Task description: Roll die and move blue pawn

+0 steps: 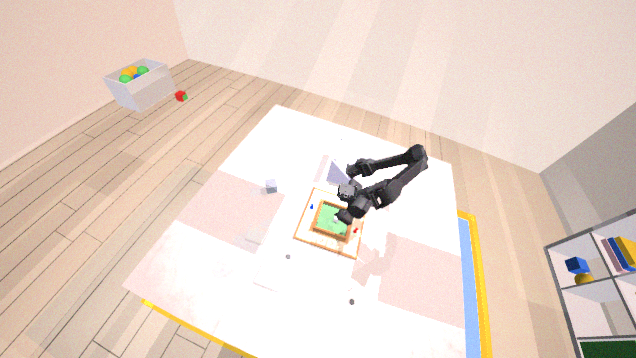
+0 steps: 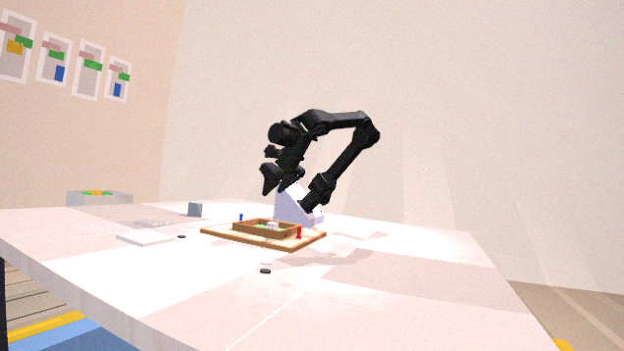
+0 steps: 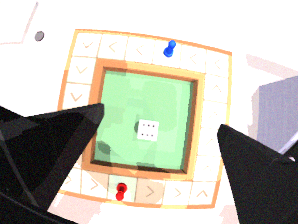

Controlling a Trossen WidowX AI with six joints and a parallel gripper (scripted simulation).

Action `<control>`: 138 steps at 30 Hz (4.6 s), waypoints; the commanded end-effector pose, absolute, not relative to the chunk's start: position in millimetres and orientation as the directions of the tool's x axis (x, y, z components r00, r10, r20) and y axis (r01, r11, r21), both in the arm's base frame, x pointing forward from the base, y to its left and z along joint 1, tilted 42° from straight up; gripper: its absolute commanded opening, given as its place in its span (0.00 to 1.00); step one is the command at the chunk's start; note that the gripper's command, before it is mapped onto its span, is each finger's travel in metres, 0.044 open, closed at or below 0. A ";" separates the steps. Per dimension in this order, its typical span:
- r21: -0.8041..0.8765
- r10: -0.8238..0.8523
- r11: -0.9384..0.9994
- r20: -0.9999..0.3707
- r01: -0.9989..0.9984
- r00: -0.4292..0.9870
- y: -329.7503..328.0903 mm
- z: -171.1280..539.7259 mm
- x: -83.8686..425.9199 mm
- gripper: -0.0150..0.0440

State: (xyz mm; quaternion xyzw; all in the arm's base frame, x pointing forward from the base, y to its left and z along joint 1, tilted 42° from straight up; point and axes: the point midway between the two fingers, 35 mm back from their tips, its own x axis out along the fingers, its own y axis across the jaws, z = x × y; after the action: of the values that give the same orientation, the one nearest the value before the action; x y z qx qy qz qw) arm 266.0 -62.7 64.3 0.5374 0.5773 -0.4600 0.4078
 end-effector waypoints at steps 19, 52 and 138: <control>0.321 0.624 0.408 -0.782 0.855 -0.004 -95.7 2.6 262.9 0.60; 0.623 0.653 0.711 -0.757 0.327 0.021 -129.5 -50.4 244.8 0.59; 0.615 0.646 0.716 -0.763 0.330 0.020 -167.2 6.2 259.0 0.25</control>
State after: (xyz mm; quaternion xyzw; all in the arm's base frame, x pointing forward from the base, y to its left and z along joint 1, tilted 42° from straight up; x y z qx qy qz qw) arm 247.3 -170.4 1.3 0.3607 0.6885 0.1312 0.6154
